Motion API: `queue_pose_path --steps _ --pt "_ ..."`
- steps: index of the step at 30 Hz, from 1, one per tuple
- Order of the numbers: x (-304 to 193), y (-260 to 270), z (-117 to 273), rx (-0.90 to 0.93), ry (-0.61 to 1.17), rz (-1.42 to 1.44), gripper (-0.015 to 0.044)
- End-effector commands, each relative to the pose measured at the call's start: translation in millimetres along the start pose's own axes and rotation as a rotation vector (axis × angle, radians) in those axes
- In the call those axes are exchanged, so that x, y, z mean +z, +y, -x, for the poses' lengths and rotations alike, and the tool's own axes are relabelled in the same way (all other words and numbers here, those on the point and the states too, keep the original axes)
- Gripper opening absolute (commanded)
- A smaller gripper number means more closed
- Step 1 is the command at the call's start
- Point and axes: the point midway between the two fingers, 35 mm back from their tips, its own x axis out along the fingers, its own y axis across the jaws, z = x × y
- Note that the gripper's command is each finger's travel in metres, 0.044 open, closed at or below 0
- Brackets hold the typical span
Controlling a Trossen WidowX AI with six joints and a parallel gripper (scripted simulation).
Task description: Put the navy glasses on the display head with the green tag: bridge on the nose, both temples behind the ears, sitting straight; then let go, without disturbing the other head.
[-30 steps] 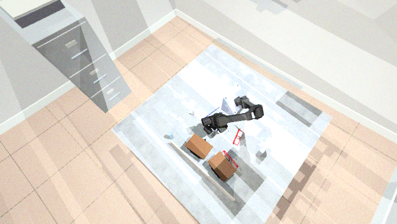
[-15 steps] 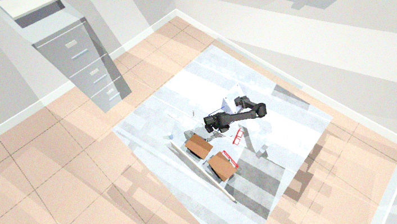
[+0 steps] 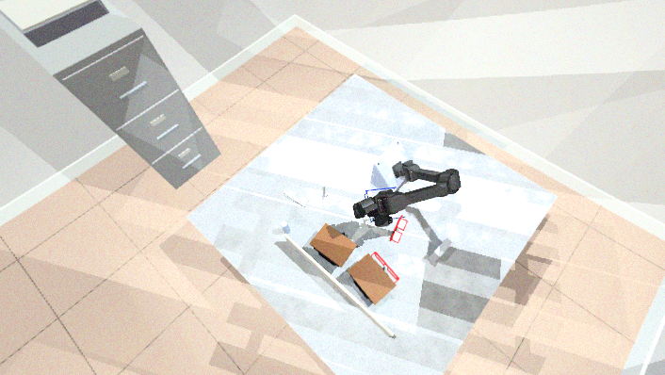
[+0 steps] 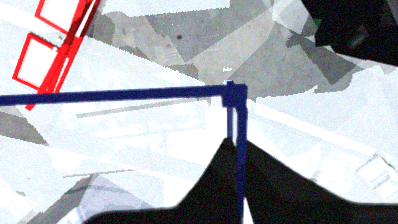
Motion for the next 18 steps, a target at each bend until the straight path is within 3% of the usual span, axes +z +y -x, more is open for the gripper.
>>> queue_pose_path --steps 1,18 --pt "3.1 14.4 5.1 -0.027 0.021 -0.129 0.0000" --pt "15.7 55.6 28.5 -0.166 0.001 -0.575 0.0000"
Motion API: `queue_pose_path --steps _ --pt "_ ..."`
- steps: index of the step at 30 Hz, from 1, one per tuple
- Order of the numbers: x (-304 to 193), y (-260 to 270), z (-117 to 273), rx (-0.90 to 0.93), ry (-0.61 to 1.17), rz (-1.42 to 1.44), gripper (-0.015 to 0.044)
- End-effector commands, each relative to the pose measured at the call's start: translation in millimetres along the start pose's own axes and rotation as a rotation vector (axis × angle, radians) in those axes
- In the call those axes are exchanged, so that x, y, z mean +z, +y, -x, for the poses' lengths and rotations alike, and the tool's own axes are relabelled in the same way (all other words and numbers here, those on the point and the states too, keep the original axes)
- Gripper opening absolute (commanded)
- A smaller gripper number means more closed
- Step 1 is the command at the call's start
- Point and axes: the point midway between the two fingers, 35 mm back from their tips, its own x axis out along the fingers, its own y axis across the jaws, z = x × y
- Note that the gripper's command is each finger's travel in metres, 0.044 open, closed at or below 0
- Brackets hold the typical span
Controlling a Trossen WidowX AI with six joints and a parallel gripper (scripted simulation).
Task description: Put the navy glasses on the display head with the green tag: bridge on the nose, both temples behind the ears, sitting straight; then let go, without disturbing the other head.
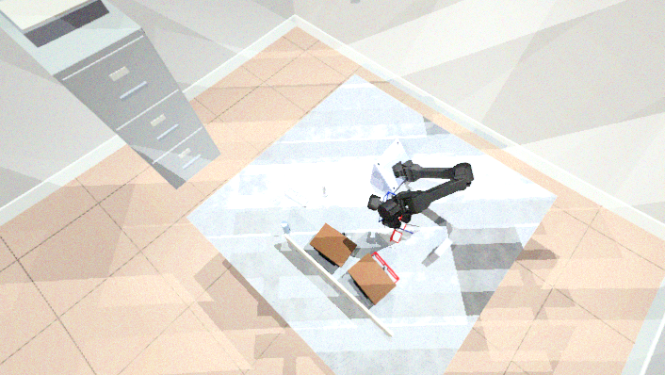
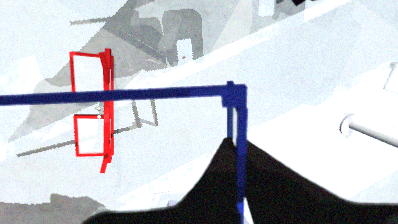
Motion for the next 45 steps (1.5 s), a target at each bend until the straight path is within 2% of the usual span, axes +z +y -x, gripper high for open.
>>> queue_pose_path --steps 1,25,45 --pt "-6.7 11.9 5.2 -0.032 -0.004 -0.130 0.0000" --pt "-31.3 59.4 36.4 -0.140 -0.182 -0.774 0.0000" --pt "-60.3 88.8 54.0 -0.091 -0.409 -1.313 0.0000"
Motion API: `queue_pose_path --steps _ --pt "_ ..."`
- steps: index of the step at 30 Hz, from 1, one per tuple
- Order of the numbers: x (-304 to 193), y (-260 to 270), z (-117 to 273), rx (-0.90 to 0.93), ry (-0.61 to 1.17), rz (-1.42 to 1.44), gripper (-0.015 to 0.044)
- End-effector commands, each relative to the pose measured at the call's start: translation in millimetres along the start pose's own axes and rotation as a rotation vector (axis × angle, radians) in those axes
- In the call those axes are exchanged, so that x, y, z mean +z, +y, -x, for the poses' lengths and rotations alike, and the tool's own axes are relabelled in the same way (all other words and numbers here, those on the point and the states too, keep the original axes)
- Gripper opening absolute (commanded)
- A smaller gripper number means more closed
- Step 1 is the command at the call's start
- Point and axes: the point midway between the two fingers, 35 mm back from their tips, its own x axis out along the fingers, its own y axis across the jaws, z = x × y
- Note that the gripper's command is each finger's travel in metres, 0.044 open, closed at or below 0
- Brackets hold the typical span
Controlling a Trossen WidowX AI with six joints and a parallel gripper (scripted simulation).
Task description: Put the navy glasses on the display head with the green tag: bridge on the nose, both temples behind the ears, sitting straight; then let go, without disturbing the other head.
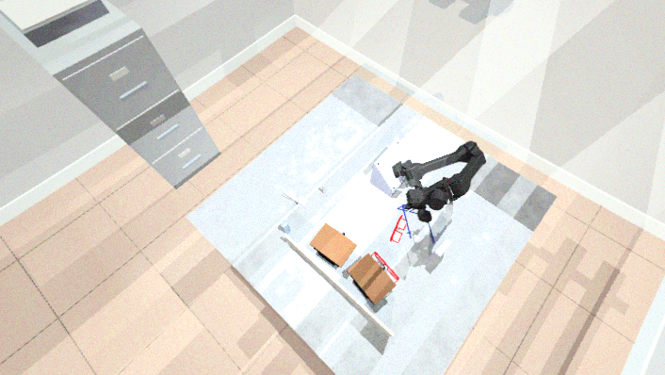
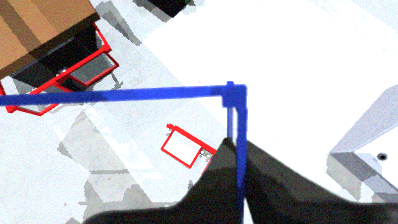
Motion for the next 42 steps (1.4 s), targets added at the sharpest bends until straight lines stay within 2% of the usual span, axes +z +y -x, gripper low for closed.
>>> queue_pose_path --steps 1,21,38,42 --pt "-7.6 -7.9 4.5 0.017 -0.029 -0.138 0.0000" --pt "-30.0 -30.1 26.1 0.194 -0.102 -0.717 0.0000" --pt "-42.8 -51.7 37.4 0.395 -0.053 -1.215 0.0000" --pt "-43.6 -53.6 38.1 0.414 -0.043 -1.259 0.0000"
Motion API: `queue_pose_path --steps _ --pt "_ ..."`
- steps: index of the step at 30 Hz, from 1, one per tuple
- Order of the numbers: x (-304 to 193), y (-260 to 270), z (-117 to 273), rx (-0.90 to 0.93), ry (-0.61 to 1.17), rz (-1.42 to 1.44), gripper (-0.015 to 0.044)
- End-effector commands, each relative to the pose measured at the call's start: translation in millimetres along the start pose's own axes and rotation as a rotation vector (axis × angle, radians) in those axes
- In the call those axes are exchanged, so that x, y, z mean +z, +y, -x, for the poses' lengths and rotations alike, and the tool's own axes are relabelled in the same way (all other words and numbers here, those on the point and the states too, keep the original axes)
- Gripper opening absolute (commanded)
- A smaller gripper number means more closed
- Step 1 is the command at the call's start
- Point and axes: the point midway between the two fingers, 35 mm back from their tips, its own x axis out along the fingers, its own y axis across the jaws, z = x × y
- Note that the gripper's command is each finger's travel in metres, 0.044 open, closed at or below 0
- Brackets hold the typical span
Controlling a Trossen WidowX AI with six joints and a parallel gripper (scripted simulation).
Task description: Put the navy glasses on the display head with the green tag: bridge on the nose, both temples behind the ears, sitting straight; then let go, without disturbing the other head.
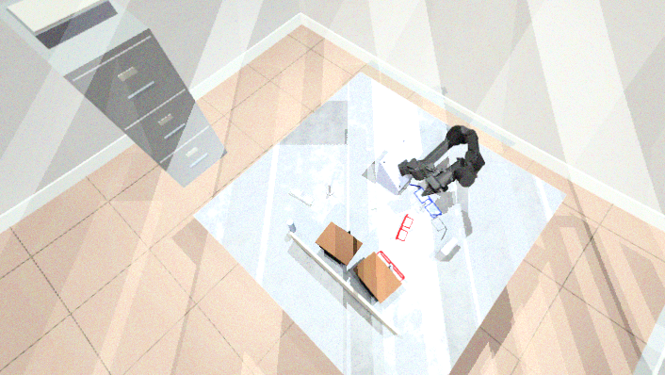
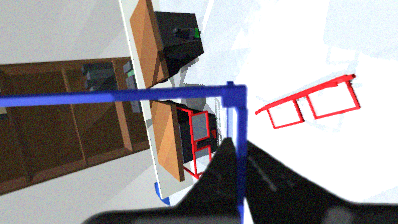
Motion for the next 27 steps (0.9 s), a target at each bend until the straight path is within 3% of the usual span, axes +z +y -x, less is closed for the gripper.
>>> queue_pose_path --steps 1,27 --pt "4.9 -2.6 -0.3 0.014 0.003 -0.068 0.0000" --pt "0.7 -0.6 0.8 0.007 0.005 -0.025 0.0000"
